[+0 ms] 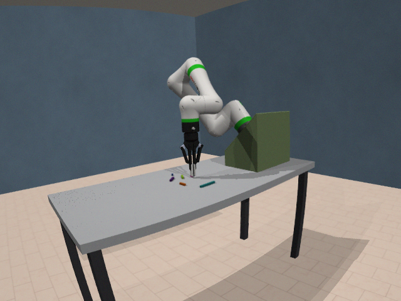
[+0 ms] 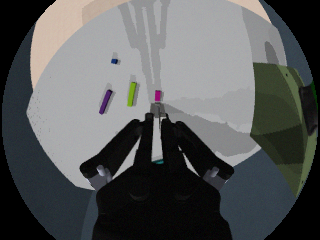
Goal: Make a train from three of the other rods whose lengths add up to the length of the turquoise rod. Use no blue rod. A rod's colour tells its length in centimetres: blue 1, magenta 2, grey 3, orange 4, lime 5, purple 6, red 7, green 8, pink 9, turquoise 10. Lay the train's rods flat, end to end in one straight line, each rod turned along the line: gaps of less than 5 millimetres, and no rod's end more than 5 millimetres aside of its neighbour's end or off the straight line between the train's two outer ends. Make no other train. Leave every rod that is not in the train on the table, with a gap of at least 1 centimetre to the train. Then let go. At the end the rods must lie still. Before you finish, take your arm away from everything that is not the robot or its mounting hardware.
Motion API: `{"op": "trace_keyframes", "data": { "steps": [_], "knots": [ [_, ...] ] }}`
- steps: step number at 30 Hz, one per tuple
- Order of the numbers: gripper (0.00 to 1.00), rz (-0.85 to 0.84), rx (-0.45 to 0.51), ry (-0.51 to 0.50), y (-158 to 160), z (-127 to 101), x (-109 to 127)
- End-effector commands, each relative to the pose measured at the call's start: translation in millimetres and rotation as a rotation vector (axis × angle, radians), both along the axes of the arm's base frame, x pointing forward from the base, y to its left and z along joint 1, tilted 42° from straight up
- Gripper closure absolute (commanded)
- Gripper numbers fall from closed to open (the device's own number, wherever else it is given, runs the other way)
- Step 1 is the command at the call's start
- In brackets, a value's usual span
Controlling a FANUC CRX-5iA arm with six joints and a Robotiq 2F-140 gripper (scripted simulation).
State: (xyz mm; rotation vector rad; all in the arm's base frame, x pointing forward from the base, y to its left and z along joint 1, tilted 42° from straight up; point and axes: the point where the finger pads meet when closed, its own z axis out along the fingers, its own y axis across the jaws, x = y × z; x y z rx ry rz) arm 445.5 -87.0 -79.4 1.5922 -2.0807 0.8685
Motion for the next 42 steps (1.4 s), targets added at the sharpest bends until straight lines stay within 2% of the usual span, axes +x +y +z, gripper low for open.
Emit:
{"op": "trace_keyframes", "data": {
  "steps": [1,42],
  "knots": [
    [0.97,0.0,0.0,0.0,0.2,0.0,0.1],
    [0.97,0.0,0.0,0.0,-7.8,-8.8,0.9]
  ]
}}
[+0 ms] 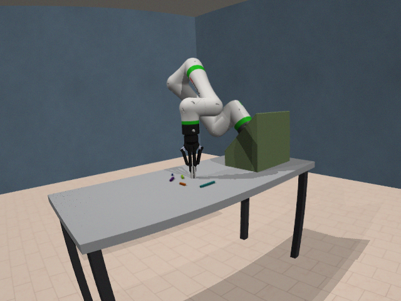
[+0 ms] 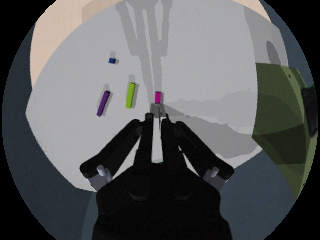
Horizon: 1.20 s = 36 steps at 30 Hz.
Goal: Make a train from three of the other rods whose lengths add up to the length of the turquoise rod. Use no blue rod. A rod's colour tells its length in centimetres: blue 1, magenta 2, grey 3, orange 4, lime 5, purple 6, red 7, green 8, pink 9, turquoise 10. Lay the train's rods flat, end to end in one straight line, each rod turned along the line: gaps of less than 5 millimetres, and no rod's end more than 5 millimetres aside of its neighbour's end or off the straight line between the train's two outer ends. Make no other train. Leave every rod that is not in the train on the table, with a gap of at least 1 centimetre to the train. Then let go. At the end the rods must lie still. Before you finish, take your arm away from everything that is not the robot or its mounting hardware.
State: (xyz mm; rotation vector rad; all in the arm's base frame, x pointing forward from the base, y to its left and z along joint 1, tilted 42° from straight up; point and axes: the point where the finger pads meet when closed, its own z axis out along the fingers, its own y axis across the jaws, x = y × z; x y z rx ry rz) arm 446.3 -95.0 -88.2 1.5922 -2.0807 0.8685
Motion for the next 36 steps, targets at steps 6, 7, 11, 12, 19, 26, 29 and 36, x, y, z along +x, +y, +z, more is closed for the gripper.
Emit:
{"op": "trace_keyframes", "data": {
  "steps": [6,7,11,12,19,26,29,36],
  "knots": [
    [0.97,0.0,0.0,0.0,0.2,0.0,0.1],
    [0.97,0.0,0.0,0.0,0.2,0.0,0.1],
    [0.97,0.0,0.0,0.0,0.2,0.0,0.1],
    [0.97,0.0,0.0,0.0,0.2,0.0,0.1],
    [0.97,0.0,0.0,0.0,0.2,0.0,0.1],
    [0.97,0.0,0.0,0.0,0.2,0.0,0.1],
    [0.97,0.0,0.0,0.0,0.2,0.0,0.1],
    [0.92,0.0,0.0,0.0,0.2,0.0,0.1]
  ]
}}
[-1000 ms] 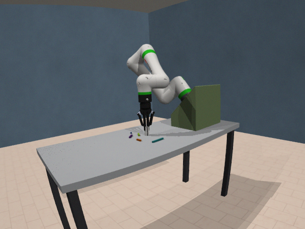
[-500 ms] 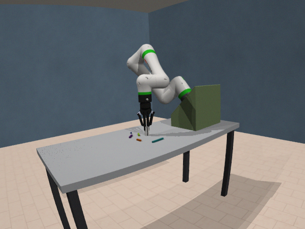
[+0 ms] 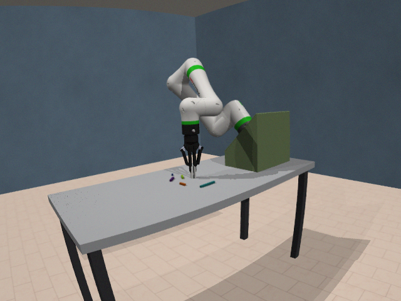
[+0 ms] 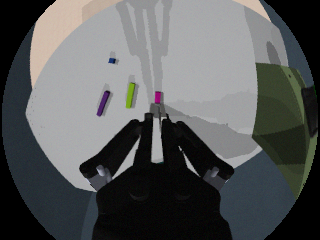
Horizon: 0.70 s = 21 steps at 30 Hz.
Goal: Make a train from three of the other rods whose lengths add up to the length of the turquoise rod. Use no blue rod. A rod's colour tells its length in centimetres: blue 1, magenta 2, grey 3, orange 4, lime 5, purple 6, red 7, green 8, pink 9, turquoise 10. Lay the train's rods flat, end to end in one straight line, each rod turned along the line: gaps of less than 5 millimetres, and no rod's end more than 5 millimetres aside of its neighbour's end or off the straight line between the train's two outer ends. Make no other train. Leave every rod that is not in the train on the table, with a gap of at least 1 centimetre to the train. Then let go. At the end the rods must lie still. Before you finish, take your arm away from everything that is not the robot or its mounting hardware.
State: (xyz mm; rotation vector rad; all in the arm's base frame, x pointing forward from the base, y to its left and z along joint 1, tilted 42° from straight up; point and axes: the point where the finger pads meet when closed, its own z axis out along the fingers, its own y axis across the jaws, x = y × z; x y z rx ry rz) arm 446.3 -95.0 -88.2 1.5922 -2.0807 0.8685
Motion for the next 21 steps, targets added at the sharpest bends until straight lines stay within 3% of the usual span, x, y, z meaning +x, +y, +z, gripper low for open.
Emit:
{"op": "trace_keyframes", "data": {
  "steps": [1,9,21],
  "knots": [
    [0.92,0.0,0.0,0.0,0.2,0.0,0.1],
    [0.85,0.0,0.0,0.0,0.2,0.0,0.1],
    [0.85,0.0,0.0,0.0,0.4,0.2,0.1]
  ]
}}
